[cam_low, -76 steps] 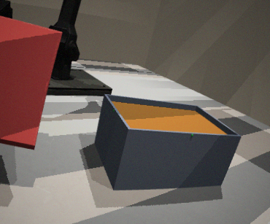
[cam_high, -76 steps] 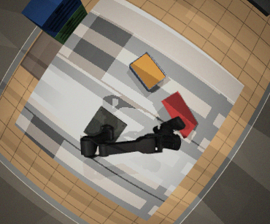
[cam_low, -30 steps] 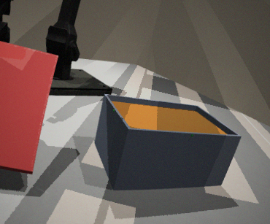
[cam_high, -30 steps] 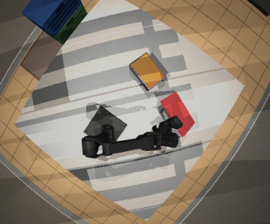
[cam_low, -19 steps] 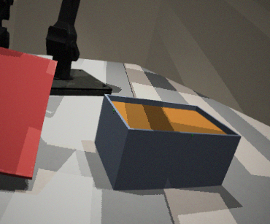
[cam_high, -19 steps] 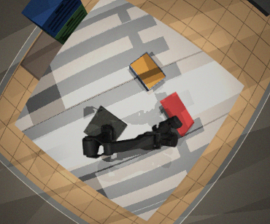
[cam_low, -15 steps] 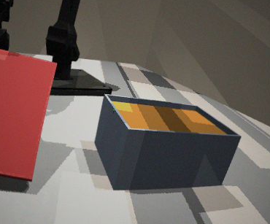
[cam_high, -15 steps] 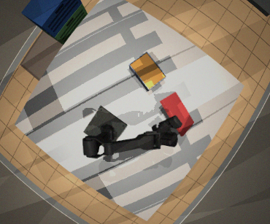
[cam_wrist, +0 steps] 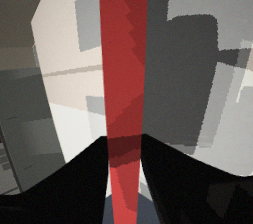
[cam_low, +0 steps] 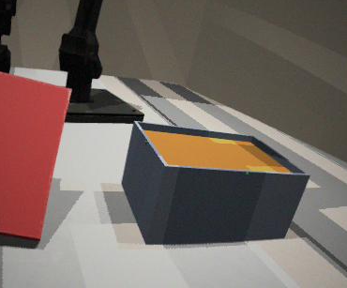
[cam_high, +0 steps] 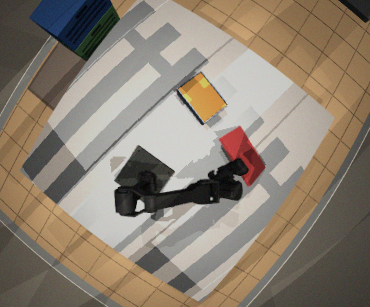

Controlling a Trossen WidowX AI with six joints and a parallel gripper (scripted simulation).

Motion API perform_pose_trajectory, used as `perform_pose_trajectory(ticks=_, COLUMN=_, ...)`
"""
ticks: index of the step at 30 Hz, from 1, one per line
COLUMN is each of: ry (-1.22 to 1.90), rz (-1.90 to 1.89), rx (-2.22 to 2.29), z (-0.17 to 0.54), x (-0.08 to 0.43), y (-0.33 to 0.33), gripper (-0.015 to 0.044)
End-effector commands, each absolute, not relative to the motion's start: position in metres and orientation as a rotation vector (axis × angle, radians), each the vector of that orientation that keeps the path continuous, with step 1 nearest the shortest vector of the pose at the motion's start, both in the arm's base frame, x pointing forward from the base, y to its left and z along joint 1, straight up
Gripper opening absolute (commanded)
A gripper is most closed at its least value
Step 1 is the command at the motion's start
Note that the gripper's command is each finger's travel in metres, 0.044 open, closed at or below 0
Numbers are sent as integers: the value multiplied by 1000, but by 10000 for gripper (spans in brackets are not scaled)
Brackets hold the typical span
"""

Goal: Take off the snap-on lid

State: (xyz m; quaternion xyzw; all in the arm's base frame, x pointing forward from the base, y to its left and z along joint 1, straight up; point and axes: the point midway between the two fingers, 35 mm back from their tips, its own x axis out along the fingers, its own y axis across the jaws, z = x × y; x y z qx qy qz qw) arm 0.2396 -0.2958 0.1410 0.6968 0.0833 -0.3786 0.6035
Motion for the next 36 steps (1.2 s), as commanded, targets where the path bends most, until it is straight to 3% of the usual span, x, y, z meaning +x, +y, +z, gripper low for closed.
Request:
perform_pose_trajectory(ticks=1, ry=190, rz=-873, rx=1611, z=139, x=240, y=-296, gripper=0)
perform_pose_trajectory(ticks=36, ry=190, rz=-873, rx=1611, z=111, x=240, y=-297, gripper=0)
